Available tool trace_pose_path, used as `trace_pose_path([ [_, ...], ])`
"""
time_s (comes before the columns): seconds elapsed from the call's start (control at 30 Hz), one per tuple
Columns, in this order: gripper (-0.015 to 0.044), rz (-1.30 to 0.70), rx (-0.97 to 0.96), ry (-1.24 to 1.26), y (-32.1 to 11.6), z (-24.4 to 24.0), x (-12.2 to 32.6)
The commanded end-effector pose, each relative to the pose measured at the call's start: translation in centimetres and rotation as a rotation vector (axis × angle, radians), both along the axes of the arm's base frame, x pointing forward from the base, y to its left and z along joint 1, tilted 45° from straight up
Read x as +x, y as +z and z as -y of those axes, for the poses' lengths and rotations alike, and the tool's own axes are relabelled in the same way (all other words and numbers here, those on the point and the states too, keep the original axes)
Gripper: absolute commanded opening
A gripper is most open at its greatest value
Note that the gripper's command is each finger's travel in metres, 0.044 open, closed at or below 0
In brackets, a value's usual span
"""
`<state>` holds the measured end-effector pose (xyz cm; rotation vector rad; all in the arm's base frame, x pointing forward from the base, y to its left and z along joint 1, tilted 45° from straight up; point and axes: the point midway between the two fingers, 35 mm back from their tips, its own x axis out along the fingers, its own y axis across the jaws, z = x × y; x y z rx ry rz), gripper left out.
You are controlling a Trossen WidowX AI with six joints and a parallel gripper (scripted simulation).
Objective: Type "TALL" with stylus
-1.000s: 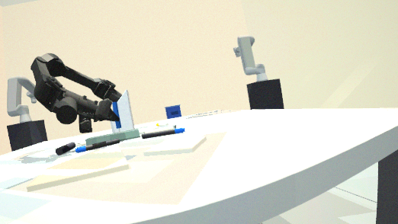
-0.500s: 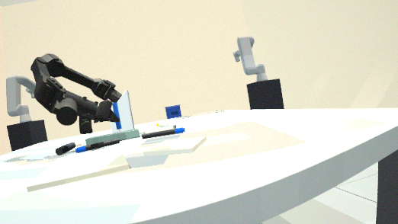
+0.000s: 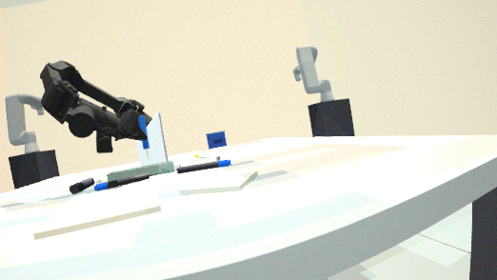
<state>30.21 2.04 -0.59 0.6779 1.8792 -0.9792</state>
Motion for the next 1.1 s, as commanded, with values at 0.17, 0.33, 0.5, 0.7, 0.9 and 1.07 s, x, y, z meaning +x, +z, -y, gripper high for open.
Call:
trace_pose_path([
  [0.17, 0.0051, 0.0, 0.0, 0.0, 0.0, 0.0, 0.0],
  [0.33, 0.0, -0.002, 0.001, -0.007, -0.3, 0.3, 0.0],
  [0.5, 0.0, -0.003, 0.001, -0.008, -1.1, 1.1, 0.1],
  [0.7, 0.0081, -0.003, 0.001, -0.008, -1.3, 1.3, 0.2],
  [0.9, 0.0081, -0.003, 0.001, -0.008, -1.5, 1.5, 0.2],
  [1.07, 0.0081, -0.003, 0.001, -0.008, -1.5, 1.5, 0.2],
])
